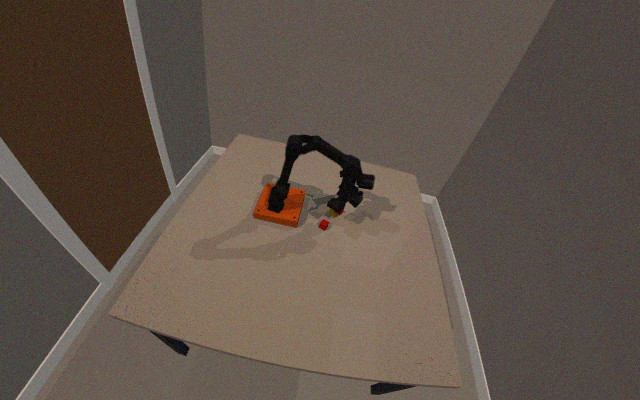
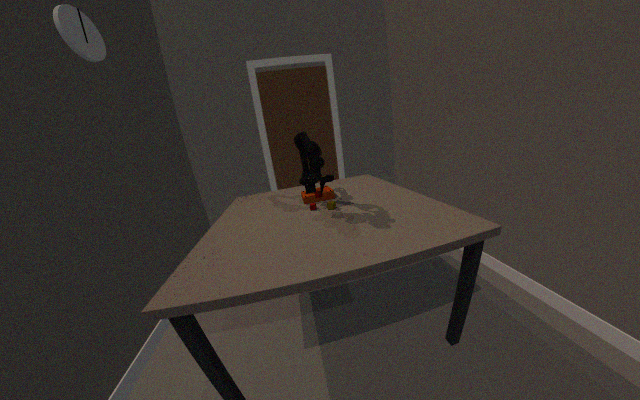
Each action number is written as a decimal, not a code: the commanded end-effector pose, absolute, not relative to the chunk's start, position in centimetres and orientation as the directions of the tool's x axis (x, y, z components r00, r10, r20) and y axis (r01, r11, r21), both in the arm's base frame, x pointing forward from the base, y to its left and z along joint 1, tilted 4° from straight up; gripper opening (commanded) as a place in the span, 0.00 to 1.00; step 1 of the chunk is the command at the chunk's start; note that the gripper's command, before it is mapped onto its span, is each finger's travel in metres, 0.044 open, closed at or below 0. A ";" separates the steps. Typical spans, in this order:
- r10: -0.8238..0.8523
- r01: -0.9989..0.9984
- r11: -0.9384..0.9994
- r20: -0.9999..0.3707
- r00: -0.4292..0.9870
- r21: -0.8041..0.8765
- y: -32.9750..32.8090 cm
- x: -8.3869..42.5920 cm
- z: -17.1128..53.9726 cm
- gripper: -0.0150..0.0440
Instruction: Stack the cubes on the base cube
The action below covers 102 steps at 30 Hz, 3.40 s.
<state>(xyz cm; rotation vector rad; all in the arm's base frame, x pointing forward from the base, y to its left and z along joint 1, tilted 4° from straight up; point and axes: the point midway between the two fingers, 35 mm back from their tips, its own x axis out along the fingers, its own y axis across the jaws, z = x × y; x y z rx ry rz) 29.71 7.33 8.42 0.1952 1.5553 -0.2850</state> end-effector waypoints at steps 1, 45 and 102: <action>-0.052 0.381 0.923 -0.999 -0.011 -0.053 8.3 29.5 8.1 0.43; -0.052 0.955 0.295 -0.998 -0.017 -0.032 15.7 27.1 6.3 0.43; -0.055 0.956 0.292 -0.998 -0.015 -0.030 15.5 27.1 5.7 0.60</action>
